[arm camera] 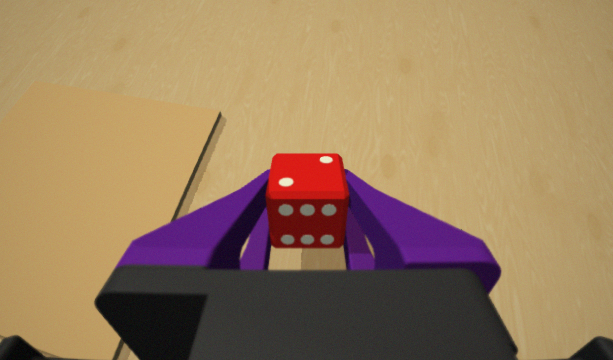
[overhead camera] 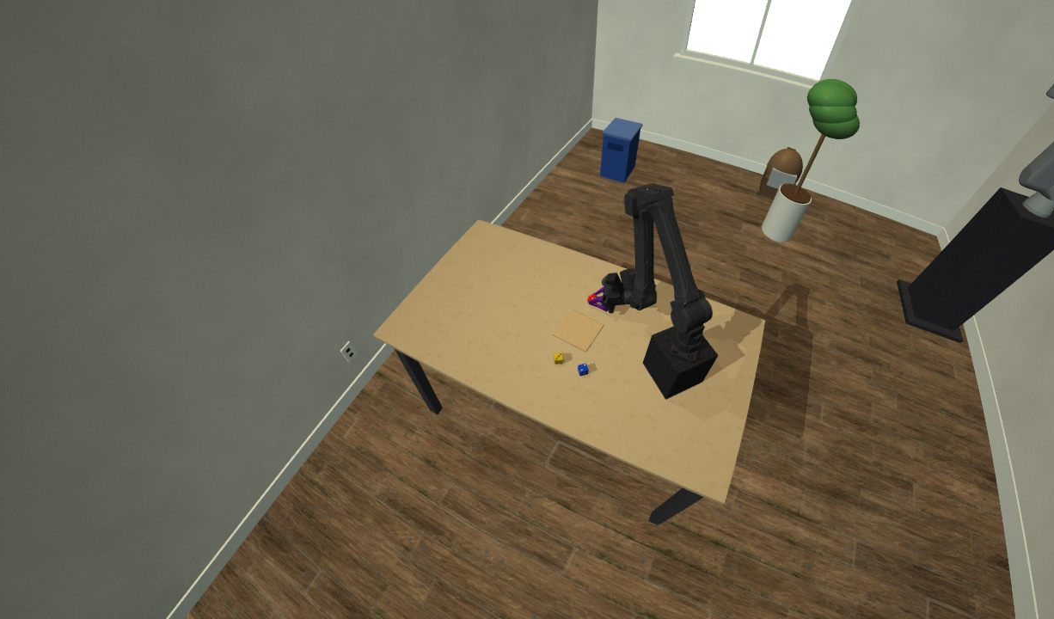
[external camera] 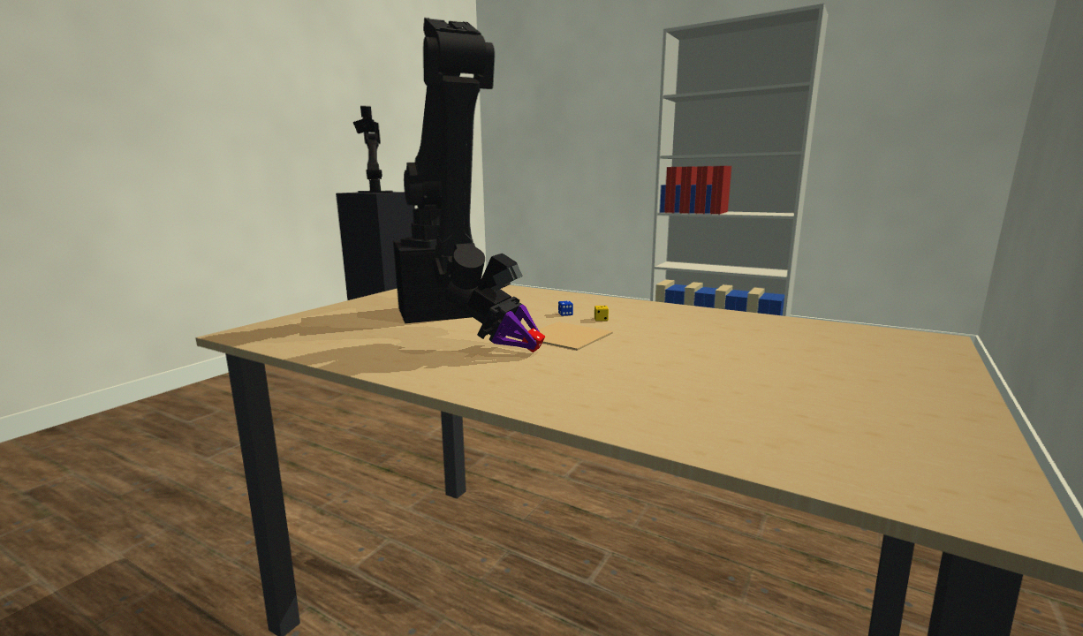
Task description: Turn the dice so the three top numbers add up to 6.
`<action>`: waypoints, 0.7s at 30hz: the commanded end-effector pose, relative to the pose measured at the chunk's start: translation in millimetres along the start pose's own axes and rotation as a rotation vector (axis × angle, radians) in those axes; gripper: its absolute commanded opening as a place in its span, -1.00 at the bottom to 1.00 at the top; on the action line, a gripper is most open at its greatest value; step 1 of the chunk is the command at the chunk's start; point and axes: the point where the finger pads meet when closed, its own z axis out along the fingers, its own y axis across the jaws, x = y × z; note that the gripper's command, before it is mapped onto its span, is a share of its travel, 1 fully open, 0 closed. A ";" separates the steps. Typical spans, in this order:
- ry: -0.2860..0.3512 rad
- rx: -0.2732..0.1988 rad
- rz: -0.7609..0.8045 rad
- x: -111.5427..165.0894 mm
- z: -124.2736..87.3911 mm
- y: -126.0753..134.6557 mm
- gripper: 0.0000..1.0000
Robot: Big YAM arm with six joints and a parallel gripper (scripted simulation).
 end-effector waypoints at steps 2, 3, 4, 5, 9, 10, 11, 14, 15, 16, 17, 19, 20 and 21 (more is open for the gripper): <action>-0.019 0.000 -0.011 -1.9 3.1 0.8 -0.49; -0.016 -0.001 -0.009 -0.4 2.4 2.0 -0.49; -0.016 -0.001 -0.009 0.0 2.4 2.2 -0.49; -0.024 0.003 -0.016 -3.8 3.4 -0.4 -0.49; -0.020 0.001 -0.013 1.8 5.9 0.0 -0.49; -0.016 -0.001 -0.010 3.3 4.7 1.7 -0.49; -0.014 -0.002 -0.008 3.9 3.6 2.9 -0.49; -0.021 0.001 -0.013 0.6 3.7 1.3 -0.49; -0.035 0.007 -0.025 -7.0 4.3 -2.6 -0.49; -0.032 0.006 -0.023 -5.2 4.7 -2.1 -0.49; -0.031 0.005 -0.021 -4.0 5.0 -1.8 -0.49; -0.029 0.005 -0.020 -3.1 5.2 -1.5 -0.49; -0.029 0.005 -0.020 -3.0 5.2 -1.5 -0.49; -0.029 0.005 -0.020 -3.0 5.2 -1.5 -0.49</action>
